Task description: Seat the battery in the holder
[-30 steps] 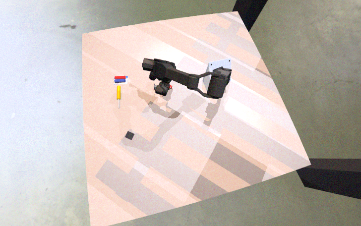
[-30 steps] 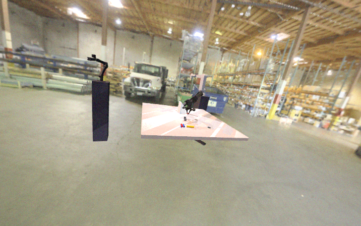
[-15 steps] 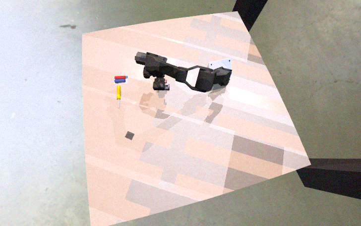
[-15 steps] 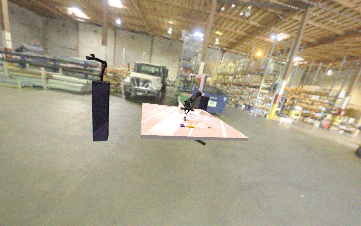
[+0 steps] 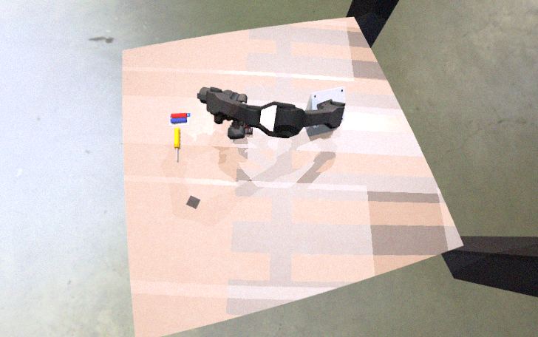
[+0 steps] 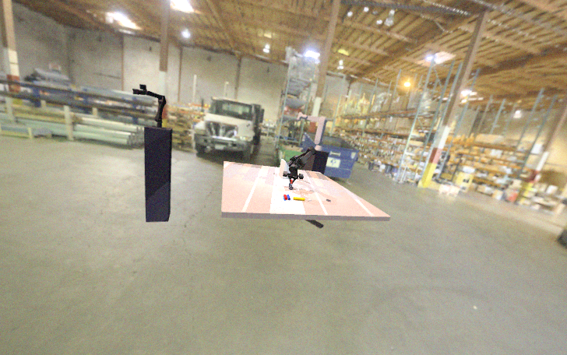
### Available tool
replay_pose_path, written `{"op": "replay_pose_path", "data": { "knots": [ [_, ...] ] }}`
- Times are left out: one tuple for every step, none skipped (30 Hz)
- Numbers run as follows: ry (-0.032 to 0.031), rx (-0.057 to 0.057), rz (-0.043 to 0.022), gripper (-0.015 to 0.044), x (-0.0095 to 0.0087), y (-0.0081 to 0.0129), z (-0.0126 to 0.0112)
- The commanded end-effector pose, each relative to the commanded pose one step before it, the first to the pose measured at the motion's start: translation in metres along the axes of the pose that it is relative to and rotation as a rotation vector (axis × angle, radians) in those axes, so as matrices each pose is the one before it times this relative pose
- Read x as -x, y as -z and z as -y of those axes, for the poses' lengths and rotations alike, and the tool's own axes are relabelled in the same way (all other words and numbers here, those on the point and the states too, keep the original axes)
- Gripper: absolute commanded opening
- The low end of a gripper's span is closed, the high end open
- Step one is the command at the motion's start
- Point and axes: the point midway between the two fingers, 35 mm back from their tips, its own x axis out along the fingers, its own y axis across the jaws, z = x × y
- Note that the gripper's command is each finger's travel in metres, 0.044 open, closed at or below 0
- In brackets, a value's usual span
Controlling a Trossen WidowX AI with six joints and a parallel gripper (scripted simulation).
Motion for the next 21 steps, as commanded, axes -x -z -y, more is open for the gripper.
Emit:
{"op": "replay_pose_path", "data": {
  "knots": [
    [0.00123,0.0016,-0.02546,0.0064,-0.00377,-0.00045,0.001],
    [0.00009,0.0,-0.00227,0.0064,-0.0001,-0.00019,0.00001],
    [0.00015,0.0,-0.00378,0.0064,-0.00017,-0.00032,0.00001],
    [0.00018,0.0,-0.00458,0.0064,-0.0002,-0.00038,0.00001],
    [0.00017,0.0,-0.00456,0.0064,-0.00019,-0.00038,0.00001],
    [0.00016,0.0,-0.00457,0.0064,-0.00019,-0.00038,0.00001],
    [0.00015,0.0,-0.00457,0.0064,-0.00019,-0.00037,0.00001],
    [0.00014,0.0,-0.00457,0.0064,-0.00019,-0.00037,0.00001],
    [0.00016,0.0001,-0.00464,0.0064,-0.00023,-0.00036,0.00001],
    [0.00015,0.0001,-0.00465,0.0064,-0.00023,-0.00035,0.00001],
    [0.00015,0.0001,-0.00465,0.0064,-0.00023,-0.00035,0.0],
    [0.00014,0.0001,-0.00465,0.0064,-0.00023,-0.00035,0.0],
    [0.00012,0.0,-0.0046,0.0064,-0.0002,-0.00034,0.00001],
    [0.00011,0.0,-0.00461,0.0064,-0.0002,-0.00034,0.00001],
    [0.00011,0.0,-0.00461,0.0064,-0.0002,-0.00033,0.00001],
    [0.0001,0.0,-0.00461,0.0064,-0.0002,-0.00033,0.00001],
    [0.00011,0.0,-0.00461,0.0064,-0.0002,-0.00033,0.0],
    [0.0001,0.0,-0.00461,0.0064,-0.0002,-0.00032,0.0],
    [0.00009,0.0,-0.00461,0.0064,-0.0002,-0.00032,0.0],
    [0.00009,0.0,-0.00462,0.0064,-0.0002,-0.00032,0.0],
    [0.00008,0.0,-0.00462,0.0064,-0.0002,-0.00031,0.0]
  ]
}}
